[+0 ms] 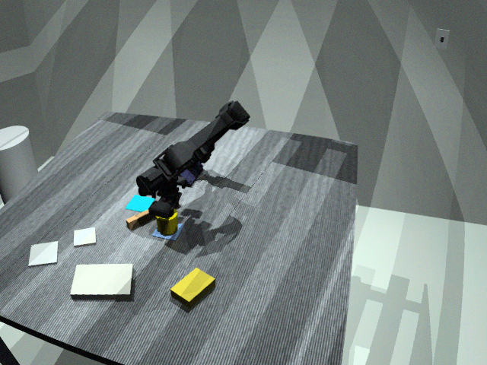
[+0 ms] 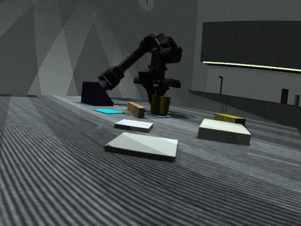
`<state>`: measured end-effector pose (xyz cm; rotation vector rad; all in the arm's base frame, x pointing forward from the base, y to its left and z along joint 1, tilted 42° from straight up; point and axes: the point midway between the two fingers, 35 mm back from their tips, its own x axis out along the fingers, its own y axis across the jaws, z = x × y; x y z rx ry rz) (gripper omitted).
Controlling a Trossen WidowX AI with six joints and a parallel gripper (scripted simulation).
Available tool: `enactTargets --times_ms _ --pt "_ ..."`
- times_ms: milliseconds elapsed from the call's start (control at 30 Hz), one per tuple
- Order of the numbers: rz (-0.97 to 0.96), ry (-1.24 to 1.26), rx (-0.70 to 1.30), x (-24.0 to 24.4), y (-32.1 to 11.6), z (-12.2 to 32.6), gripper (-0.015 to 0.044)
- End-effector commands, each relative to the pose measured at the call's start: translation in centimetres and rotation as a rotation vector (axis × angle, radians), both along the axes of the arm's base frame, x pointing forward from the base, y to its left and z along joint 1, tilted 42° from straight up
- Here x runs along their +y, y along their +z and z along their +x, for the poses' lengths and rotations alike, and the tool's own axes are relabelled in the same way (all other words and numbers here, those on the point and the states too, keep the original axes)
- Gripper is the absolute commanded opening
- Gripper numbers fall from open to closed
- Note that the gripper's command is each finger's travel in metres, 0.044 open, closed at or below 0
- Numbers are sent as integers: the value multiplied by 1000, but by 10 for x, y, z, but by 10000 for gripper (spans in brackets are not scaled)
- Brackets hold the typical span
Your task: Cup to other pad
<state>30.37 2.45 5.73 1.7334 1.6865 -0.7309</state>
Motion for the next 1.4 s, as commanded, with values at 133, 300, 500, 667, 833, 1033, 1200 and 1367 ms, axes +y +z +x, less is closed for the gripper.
enactTargets --times_ms 133,300,500,667,833,1033,1200,1367 --pt "0 0 -1 0 0 0 53" --pt "0 0 -1 0 0 0 20" --pt "0 0 0 -4 4 0 0" --pt "-1 -1 1 -14 15 0 0" --pt "0 -2 2 -25 27 0 0" --pt "1 -3 3 -37 41 -2 0" --pt "2 -3 3 -39 44 -3 0" --pt "6 -5 7 -36 41 -2 0"
